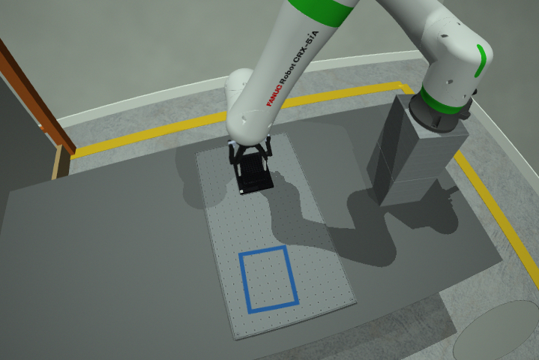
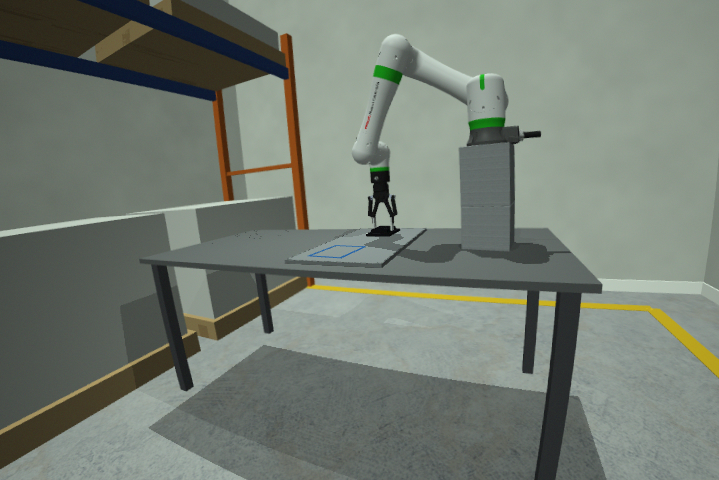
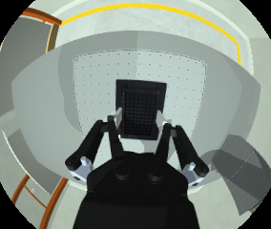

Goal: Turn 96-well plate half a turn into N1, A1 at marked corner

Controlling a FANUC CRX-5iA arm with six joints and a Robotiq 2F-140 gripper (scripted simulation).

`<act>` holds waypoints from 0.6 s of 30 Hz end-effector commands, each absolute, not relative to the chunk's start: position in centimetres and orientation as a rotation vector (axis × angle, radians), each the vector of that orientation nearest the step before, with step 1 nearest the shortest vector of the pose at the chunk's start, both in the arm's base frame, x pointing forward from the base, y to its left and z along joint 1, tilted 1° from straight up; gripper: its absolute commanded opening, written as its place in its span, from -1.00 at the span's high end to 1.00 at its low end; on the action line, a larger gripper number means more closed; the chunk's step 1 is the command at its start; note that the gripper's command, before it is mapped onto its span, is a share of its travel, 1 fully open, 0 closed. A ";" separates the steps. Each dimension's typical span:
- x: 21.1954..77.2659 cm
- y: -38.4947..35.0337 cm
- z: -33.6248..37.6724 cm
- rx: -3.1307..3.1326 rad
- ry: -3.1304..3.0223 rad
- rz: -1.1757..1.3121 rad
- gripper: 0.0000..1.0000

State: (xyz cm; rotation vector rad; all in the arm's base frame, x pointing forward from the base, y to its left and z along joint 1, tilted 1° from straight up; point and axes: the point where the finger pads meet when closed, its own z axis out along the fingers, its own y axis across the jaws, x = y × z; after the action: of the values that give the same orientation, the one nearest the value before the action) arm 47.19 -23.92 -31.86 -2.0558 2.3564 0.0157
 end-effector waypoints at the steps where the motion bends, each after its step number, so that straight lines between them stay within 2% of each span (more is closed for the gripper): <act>1: 47.2 -23.9 -31.9 -2.056 2.356 0.015 1.00; 9: 47.2 -23.9 -32.0 -2.056 2.356 0.015 1.00; 10: 47.2 -23.9 -32.0 -2.056 2.356 0.015 -1.00; 18: 47.2 -23.9 -32.0 -2.056 2.356 0.015 -1.00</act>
State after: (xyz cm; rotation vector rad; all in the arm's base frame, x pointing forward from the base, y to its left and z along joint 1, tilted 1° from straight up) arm 47.19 -23.91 -32.04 -2.0558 2.3564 0.0157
